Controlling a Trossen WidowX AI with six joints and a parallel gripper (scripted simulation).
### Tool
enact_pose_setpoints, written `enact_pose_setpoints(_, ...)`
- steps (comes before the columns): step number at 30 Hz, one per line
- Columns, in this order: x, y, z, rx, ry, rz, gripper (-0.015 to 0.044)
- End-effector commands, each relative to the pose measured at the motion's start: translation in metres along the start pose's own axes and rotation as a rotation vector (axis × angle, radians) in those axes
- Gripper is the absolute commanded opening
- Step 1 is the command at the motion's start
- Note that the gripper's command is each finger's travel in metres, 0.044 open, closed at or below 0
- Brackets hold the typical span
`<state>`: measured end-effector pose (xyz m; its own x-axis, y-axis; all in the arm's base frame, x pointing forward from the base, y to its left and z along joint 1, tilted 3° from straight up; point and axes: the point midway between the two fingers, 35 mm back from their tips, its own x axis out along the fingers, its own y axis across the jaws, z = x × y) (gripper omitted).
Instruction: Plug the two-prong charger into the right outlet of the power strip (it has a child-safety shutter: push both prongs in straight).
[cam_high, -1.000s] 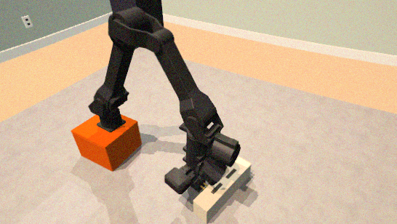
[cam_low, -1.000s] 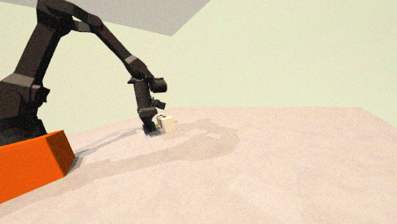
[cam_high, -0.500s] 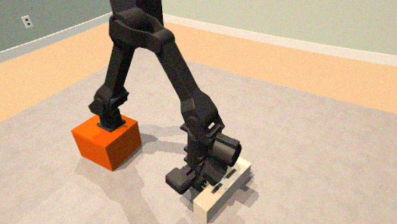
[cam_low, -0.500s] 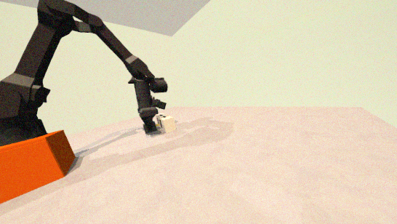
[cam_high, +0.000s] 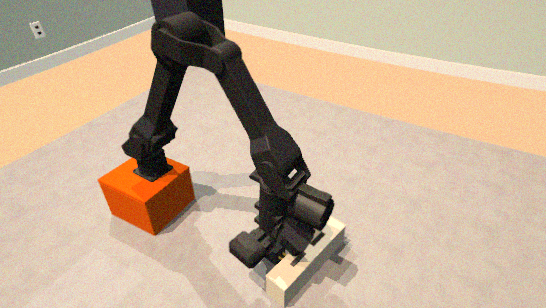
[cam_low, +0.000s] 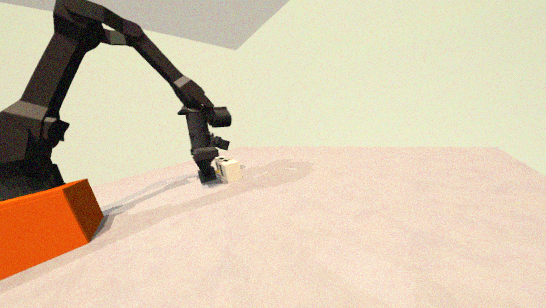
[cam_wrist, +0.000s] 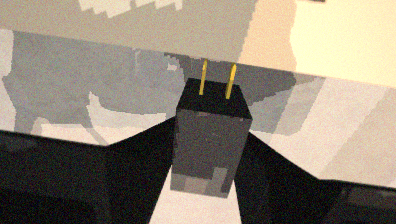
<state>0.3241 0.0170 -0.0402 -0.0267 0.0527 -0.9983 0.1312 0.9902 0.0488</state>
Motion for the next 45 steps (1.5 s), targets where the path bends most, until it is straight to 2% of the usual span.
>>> enact_pose_setpoints(1, -0.0006, 0.0003, 0.0016, 0.005, 0.000, 0.003, 0.0000)
enact_pose_setpoints(45, -0.0014, 0.0001, 0.0105, 0.005, -0.001, 0.003, 0.0000)
